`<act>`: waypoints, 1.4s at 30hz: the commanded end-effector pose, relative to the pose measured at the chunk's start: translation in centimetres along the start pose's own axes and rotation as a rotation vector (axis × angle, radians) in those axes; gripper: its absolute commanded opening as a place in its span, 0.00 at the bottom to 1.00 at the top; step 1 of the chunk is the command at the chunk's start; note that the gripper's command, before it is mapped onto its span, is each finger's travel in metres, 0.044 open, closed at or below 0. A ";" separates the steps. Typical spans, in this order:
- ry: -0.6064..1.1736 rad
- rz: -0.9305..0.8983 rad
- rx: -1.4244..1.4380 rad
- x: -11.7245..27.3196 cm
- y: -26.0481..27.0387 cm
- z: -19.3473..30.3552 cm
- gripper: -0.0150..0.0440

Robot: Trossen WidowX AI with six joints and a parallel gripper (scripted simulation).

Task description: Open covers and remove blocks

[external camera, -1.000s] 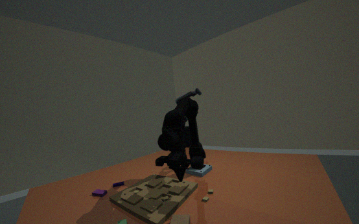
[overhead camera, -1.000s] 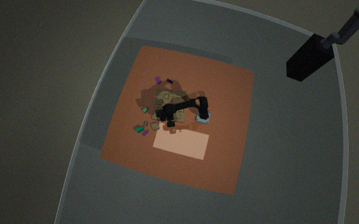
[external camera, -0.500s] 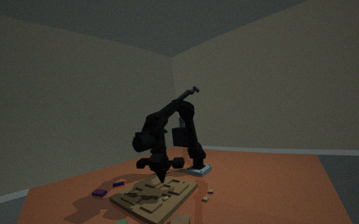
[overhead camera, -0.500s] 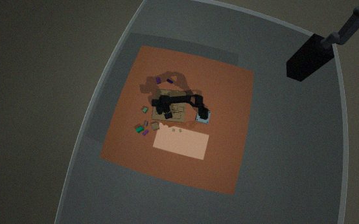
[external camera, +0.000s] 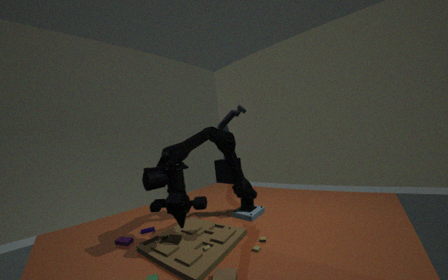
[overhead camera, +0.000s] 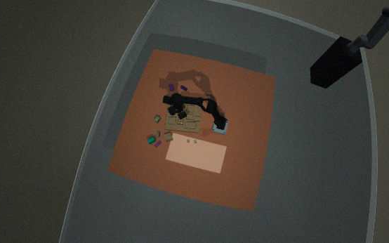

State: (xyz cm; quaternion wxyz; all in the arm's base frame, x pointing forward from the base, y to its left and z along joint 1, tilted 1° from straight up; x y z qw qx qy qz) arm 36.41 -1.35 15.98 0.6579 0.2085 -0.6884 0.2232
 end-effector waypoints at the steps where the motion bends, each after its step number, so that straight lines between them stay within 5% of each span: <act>1: -0.006 0.000 0.053 0.1 -2.4 0.7 0.25; 5: -0.005 0.000 0.008 0.0 -3.6 1.2 0.25; 19: 0.001 -0.001 -1.378 -0.5 -7.4 3.1 0.25; 42: 0.001 -0.001 -1.395 -1.5 -7.5 3.1 0.25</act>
Point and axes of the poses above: the point midway between the two fingers, 35 mm back from their tips, its own x axis back along the fingers, its own y axis across the jaws, z = x × y, the point moved 5 cm from there along x, back along the fingers, and after that the axes turned 8 degrees about -x, right-handed, at the moved point
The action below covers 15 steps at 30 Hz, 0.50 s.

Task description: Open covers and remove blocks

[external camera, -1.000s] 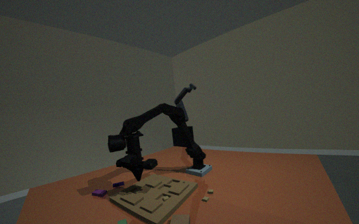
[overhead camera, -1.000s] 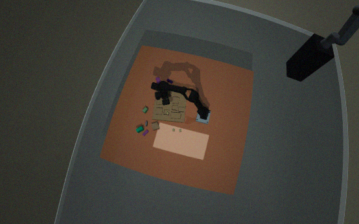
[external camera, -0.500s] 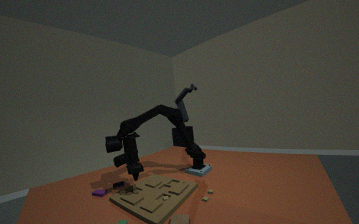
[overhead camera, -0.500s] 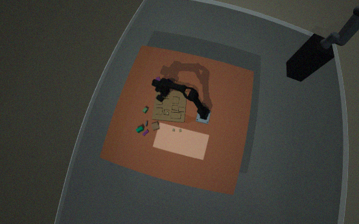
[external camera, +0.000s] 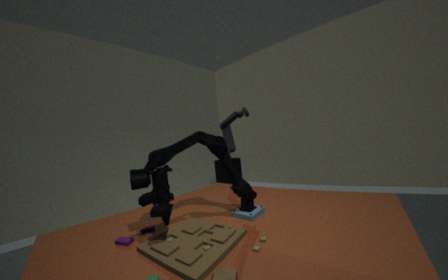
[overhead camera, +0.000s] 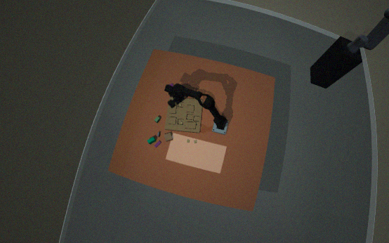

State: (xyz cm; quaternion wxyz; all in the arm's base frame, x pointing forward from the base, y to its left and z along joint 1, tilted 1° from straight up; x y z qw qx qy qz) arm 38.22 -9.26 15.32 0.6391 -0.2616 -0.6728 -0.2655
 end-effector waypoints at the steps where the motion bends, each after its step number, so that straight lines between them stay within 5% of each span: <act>1: 0.004 -0.005 -0.011 -1.1 0.1 0.0 0.25; 15: 0.004 -0.005 -0.011 -4.8 0.1 0.2 0.25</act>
Point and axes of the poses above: the point midway between the two fingers, 35 mm back from their tips, its own x axis back along the fingers, its own y axis across the jaws, z = x × y, the point moved 5 cm from there along x, back along the fingers, and after that the axes turned 8 degrees about -x, right-handed, at the moved point
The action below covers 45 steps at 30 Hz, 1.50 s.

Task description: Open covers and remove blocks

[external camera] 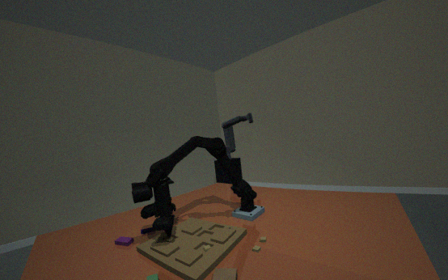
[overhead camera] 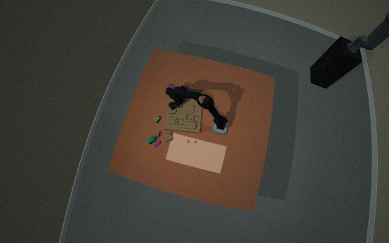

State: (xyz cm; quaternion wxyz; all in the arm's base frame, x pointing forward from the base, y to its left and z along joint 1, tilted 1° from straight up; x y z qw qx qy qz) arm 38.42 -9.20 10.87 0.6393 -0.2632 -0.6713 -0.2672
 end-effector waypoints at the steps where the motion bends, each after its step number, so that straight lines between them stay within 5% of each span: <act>1: 0.002 -0.006 -0.006 -0.4 0.1 0.1 0.25; 45: 0.002 -0.006 -0.010 -1.2 -0.6 -0.4 0.25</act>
Point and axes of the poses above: the point midway between the two fingers, 35 mm back from their tips, its own x axis back along the fingers, its own y axis across the jaws, z = x × y, the point moved 5 cm from there along x, back along the fingers, and after that the axes turned 8 degrees about -x, right-handed, at the moved point
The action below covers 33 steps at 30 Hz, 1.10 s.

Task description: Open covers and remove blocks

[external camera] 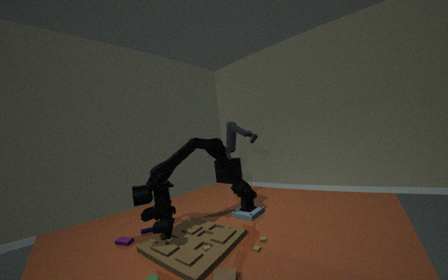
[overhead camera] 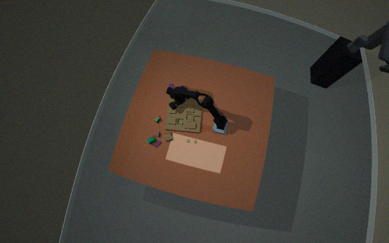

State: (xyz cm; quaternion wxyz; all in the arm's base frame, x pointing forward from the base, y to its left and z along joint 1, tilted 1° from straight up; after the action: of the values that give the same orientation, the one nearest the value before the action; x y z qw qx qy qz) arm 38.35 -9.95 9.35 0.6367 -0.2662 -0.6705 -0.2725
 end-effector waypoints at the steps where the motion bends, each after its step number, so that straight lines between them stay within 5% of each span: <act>1: 0.003 -0.002 0.002 0.5 0.0 0.1 0.25; 9: 0.003 -0.002 0.000 1.3 0.1 0.3 0.25; 15: 0.007 0.002 0.001 2.9 0.1 0.2 0.50; 22: 0.003 -0.002 0.000 6.2 0.1 0.3 0.50; 33: 0.003 -0.002 0.000 5.0 0.1 0.3 0.50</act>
State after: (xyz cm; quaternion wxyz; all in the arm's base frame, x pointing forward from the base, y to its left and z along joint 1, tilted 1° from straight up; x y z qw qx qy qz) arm 37.97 -9.68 15.02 0.6370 -0.2647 -0.6713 -0.2712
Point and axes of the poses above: the point midway between the two fingers, 35 mm back from their tips, its own x axis back along the fingers, its own y axis across the jaws, z = x × y, the point moved 5 cm from there along x, back along the fingers, and after that the axes turned 8 degrees about -x, right-handed, at the moved point
